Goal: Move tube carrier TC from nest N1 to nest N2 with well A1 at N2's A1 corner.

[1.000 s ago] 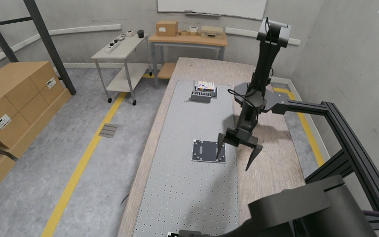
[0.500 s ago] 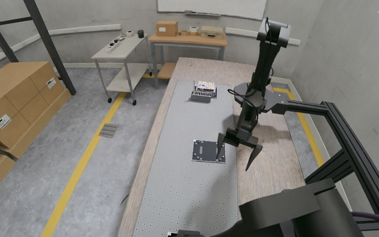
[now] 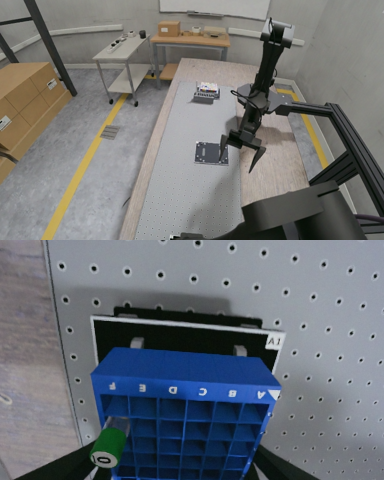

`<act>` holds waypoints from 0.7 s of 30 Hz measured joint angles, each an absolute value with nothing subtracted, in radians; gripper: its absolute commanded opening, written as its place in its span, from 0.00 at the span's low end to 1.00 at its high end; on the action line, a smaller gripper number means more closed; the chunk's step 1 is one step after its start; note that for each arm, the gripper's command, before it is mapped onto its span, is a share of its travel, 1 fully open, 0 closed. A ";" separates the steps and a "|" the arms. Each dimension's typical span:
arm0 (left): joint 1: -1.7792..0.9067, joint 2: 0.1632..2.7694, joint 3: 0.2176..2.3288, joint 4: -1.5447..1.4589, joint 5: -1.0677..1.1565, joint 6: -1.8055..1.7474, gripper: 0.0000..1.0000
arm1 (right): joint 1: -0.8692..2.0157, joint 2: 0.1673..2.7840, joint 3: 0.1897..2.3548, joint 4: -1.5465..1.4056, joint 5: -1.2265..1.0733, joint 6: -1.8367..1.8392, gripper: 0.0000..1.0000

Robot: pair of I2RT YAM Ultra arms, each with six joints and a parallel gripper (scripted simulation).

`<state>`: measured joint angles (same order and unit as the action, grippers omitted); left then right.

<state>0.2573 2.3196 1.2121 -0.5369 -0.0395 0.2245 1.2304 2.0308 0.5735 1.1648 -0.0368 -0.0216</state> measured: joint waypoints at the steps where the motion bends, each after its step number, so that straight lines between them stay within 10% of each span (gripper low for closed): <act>1: 0.256 2.323 1.218 -0.551 -0.043 0.224 0.84 | 1.230 2.031 0.574 1.165 -0.037 -0.022 1.00; 21: 0.250 2.340 1.253 -0.601 -0.056 0.224 0.84 | 1.230 2.031 0.574 1.165 -0.037 -0.022 1.00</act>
<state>0.2501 2.3398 1.2530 -0.6014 -0.0559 0.2245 1.2304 2.0308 0.5735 1.1648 -0.0368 -0.0216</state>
